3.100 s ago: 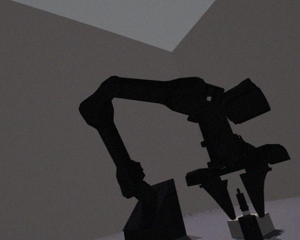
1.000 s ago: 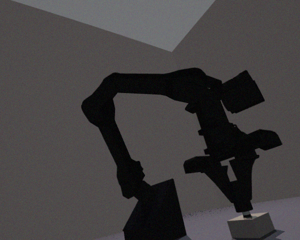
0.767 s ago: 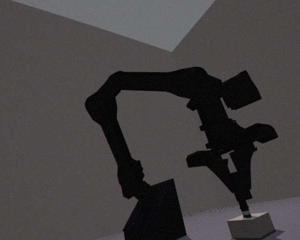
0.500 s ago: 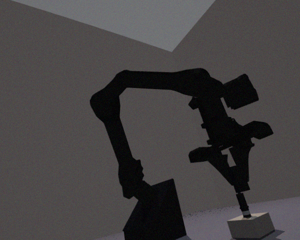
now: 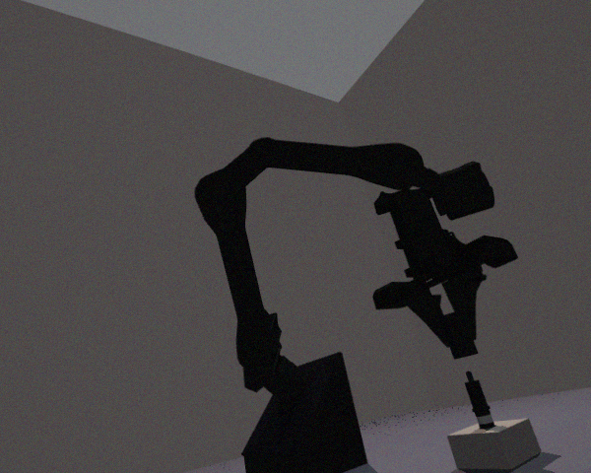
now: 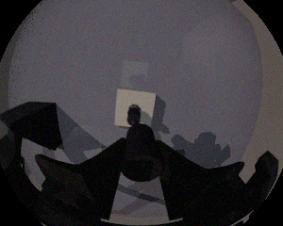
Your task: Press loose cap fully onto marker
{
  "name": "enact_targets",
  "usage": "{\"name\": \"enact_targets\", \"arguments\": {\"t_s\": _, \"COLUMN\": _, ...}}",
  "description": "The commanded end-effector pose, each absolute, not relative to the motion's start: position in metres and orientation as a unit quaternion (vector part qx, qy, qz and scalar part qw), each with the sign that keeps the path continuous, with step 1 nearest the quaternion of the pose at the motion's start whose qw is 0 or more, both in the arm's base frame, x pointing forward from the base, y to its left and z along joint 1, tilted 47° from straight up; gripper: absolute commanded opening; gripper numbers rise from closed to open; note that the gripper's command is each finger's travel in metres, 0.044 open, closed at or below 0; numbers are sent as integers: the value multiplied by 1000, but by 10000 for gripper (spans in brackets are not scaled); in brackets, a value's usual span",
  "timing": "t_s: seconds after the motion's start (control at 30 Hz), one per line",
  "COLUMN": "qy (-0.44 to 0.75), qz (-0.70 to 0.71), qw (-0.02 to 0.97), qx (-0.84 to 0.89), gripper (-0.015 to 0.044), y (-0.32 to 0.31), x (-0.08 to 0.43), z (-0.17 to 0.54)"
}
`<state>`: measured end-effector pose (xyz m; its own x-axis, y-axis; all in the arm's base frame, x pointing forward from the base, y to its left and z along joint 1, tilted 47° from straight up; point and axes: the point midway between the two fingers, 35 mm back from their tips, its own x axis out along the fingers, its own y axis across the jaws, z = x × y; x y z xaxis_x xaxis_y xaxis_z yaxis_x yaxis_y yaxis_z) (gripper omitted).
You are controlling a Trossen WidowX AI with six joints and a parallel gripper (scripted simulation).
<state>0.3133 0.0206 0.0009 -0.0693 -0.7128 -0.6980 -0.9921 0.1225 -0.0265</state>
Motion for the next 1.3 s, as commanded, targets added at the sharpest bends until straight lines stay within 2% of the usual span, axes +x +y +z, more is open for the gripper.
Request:
{"name": "enact_targets", "arguments": {"t_s": 0.0, "qy": 694, "qz": 240, "qw": 286, "qx": -616, "gripper": 0, "y": 28, "x": 306, "z": -3}}
{"name": "enact_targets", "arguments": {"t_s": 1.27, "qy": 694, "qz": 240, "qw": 286, "qx": -616, "gripper": 0, "y": -9, "x": 303, "z": -39}}
